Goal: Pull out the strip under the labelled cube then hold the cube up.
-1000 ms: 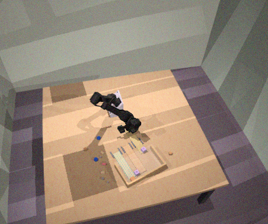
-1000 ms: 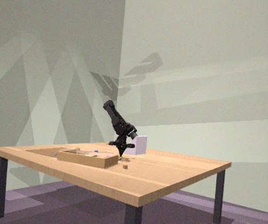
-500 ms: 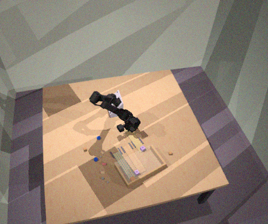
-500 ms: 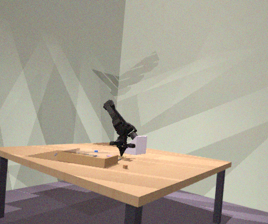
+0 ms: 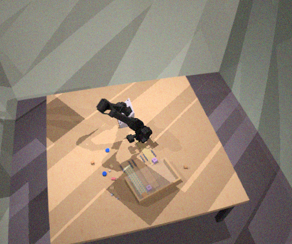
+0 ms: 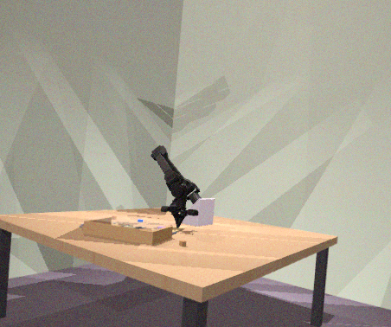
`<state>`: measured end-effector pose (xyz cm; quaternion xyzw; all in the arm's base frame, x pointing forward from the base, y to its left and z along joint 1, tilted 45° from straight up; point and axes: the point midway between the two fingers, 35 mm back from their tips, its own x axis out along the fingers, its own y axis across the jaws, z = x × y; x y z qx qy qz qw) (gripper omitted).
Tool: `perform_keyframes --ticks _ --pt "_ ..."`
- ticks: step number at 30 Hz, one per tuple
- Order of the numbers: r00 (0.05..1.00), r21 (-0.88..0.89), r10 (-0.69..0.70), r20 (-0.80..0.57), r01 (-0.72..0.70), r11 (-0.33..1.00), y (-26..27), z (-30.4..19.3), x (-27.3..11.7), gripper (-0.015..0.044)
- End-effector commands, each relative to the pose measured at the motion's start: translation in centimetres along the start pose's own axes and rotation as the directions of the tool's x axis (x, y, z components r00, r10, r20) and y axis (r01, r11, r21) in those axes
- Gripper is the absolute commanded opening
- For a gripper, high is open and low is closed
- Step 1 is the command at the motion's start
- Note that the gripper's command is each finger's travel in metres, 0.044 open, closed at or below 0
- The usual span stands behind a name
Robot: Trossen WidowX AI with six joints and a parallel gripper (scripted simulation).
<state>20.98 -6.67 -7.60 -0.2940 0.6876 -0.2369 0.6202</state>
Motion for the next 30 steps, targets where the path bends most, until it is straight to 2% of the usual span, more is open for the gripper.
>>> perform_keyframes --ticks 1,30 --pt "0.999 -0.021 0.002 -0.037 -0.003 1.000 0.16 -1.83 0.52 0.0000" --pt "0.999 -0.021 0.002 -0.038 -0.003 1.000 0.15 -2.22 0.51 0.0000"
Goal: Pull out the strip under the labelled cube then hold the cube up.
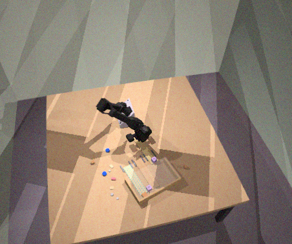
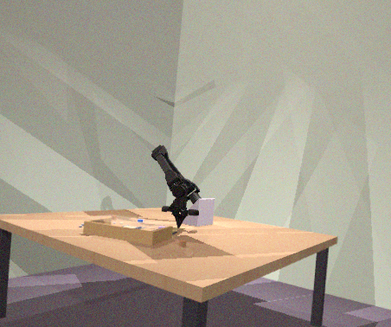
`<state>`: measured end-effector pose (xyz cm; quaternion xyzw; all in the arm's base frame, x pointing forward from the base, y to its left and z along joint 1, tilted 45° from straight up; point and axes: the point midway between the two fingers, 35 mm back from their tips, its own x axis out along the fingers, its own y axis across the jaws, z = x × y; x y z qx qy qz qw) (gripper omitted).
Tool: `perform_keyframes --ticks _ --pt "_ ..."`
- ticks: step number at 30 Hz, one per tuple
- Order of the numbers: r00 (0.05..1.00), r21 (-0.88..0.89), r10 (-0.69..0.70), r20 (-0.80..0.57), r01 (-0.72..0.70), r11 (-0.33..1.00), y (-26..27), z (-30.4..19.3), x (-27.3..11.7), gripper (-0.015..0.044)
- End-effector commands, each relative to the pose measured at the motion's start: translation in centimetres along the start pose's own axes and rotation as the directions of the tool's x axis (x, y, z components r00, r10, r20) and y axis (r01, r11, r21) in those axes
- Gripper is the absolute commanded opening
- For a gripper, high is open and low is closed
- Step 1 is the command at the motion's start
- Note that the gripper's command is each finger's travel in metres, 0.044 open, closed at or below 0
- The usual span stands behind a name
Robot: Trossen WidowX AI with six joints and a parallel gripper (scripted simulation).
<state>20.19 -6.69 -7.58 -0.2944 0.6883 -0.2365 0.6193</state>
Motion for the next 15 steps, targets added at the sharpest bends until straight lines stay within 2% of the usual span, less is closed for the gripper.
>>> perform_keyframes --ticks 1,10,11,15 --pt "0.999 -0.019 0.002 -0.036 -0.003 1.000 0.1 -1.4 0.5 0.0000" --pt "0.999 -0.019 0.002 -0.036 -0.003 1.000 0.1 -1.4 0.5 0.0000" --pt "1.000 -0.001 0.001 -0.001 -0.001 1.000 0.0 0.0 -0.2 0.0000" --pt "1.000 -0.016 0.006 -0.028 -0.006 1.000 0.1 0.3 -3.5 0.0000"
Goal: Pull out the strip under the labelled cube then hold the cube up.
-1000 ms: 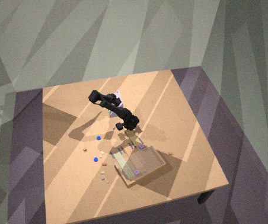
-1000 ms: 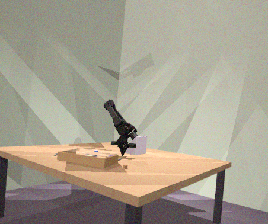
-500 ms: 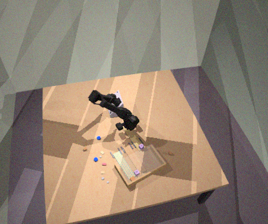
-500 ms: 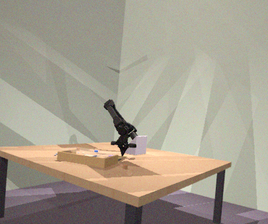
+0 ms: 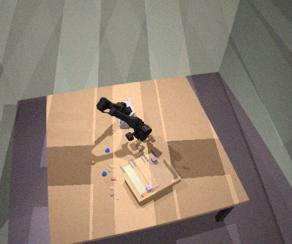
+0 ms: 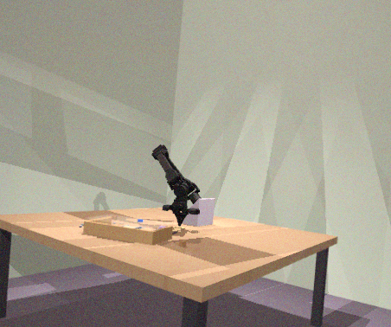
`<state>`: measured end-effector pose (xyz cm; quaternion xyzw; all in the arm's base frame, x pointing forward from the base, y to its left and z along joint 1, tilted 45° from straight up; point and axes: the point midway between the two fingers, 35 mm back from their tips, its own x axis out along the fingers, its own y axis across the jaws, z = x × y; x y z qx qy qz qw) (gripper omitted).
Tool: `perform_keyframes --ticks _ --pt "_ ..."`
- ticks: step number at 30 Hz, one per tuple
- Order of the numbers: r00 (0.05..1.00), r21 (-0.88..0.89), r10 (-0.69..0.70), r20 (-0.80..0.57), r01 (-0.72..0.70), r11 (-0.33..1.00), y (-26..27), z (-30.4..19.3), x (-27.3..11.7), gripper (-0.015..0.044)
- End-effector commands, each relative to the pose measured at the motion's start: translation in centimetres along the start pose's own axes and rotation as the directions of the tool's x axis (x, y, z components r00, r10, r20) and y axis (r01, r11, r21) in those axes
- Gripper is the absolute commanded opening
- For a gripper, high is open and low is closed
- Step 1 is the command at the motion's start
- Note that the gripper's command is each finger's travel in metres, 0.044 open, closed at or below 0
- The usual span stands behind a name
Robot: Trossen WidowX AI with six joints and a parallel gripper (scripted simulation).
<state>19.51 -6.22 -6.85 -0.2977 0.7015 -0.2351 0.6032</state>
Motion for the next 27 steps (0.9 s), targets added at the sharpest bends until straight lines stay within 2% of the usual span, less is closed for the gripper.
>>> perform_keyframes --ticks 1,7,12,23,24,27 --pt "1.000 0.004 0.008 0.003 -0.008 1.000 0.1 1.0 -3.3 0.0000" --pt "1.000 0.003 0.008 0.001 -0.008 1.000 0.0 0.5 -3.4 0.0000" --pt "1.000 -0.081 0.007 0.002 -0.007 0.997 0.0 2.7 -3.2 0.0131" --pt "1.000 -0.082 0.008 0.004 -0.007 0.997 0.1 5.9 -3.7 0.0420" --pt "1.000 -0.082 0.008 0.004 -0.007 0.997 0.2 6.2 -3.7 0.0440" --pt "1.000 -0.081 0.008 0.004 -0.007 0.997 0.3 7.1 -3.8 0.0440"
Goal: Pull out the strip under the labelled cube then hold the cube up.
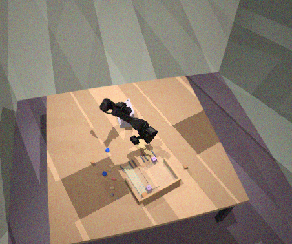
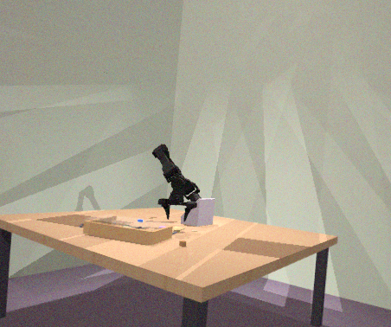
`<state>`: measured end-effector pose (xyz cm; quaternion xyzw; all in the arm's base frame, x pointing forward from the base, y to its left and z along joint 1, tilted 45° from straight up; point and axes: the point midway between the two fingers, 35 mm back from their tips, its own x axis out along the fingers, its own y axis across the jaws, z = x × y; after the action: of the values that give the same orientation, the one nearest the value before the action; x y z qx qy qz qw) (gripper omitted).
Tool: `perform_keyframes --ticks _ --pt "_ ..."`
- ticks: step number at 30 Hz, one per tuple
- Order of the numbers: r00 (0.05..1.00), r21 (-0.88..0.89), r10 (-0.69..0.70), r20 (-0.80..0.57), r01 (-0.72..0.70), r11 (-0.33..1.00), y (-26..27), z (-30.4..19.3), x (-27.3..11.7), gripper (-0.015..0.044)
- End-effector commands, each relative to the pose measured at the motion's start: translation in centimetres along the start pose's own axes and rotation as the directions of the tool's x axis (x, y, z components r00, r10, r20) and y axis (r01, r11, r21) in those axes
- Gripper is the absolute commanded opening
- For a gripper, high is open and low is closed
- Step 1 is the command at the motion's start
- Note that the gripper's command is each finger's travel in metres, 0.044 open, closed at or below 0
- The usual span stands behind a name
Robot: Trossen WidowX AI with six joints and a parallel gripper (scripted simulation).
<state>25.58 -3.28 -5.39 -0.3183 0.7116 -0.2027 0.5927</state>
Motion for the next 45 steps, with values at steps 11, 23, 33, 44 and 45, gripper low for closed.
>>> perform_keyframes --ticks 11,23,33,44,45 --pt "1.000 0.001 -0.004 0.004 0.004 1.000 -0.2 4.6 -0.6 0.0440" --pt "1.000 0.003 -0.004 0.006 0.004 1.000 -0.4 8.3 -1.1 0.0440" --pt "1.000 0.004 -0.004 0.007 0.003 1.000 -0.6 11.4 -1.5 0.0440" --pt "1.000 0.005 -0.004 0.009 0.004 1.000 -1.1 14.9 -2.0 0.0440" --pt "1.000 0.006 -0.004 0.009 0.004 1.000 -1.2 15.2 -2.0 0.0440"
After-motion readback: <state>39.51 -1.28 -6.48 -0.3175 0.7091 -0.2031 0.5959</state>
